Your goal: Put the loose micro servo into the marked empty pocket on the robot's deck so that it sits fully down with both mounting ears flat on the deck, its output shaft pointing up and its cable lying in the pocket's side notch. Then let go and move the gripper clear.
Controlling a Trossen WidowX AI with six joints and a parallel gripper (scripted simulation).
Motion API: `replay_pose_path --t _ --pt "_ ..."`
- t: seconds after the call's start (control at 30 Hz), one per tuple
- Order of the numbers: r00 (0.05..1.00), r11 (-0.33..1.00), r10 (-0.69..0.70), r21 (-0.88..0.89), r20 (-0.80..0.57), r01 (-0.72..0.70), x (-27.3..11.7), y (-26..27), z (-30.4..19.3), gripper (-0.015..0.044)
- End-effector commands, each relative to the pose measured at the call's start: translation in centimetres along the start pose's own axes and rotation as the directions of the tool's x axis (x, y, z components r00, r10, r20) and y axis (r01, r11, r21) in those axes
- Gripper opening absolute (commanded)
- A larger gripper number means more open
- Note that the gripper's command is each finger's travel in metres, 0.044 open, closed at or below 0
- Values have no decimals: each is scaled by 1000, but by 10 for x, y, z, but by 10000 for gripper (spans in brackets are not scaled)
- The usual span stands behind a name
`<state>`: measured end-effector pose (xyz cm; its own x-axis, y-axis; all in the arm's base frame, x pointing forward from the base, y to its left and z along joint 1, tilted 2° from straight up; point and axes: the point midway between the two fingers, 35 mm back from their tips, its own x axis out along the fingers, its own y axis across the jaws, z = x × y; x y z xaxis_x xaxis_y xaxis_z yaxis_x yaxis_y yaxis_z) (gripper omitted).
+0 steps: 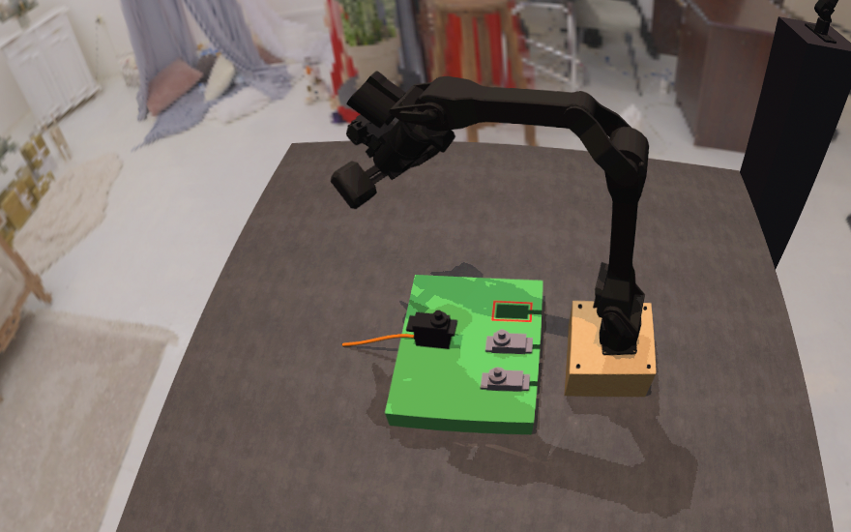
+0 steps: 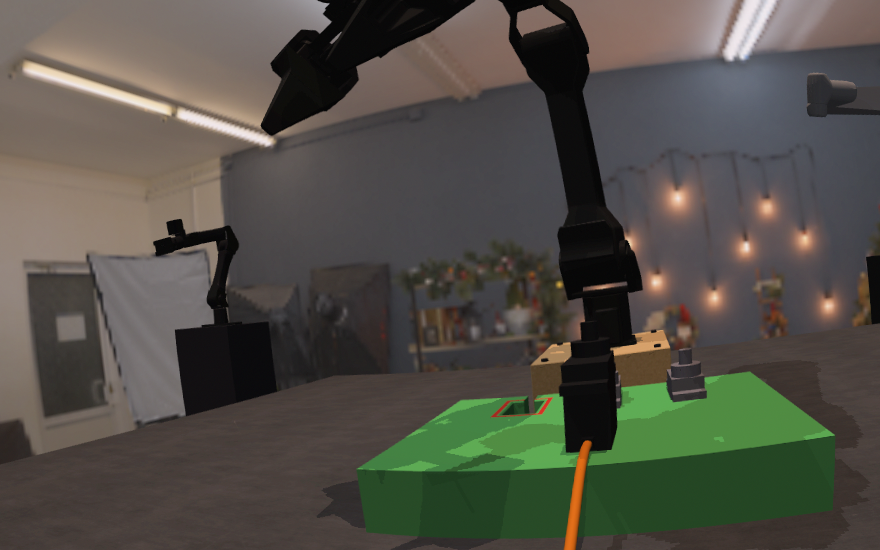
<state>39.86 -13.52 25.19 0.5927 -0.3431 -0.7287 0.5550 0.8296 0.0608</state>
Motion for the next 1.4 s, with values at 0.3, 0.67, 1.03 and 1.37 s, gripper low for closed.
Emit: replay_pose_path --t 0.3,0.67,1.03,1.37 --pt "943 966 20 -236 -331 -103 23 36 -90 440" --pt "810 887 -30 -389 -586 -249 23 58 -165 440" --pt "772 865 -49 -414 -634 -285 31 62 -192 440" --pt "771 865 -50 -414 -634 -285 42 60 -201 440"
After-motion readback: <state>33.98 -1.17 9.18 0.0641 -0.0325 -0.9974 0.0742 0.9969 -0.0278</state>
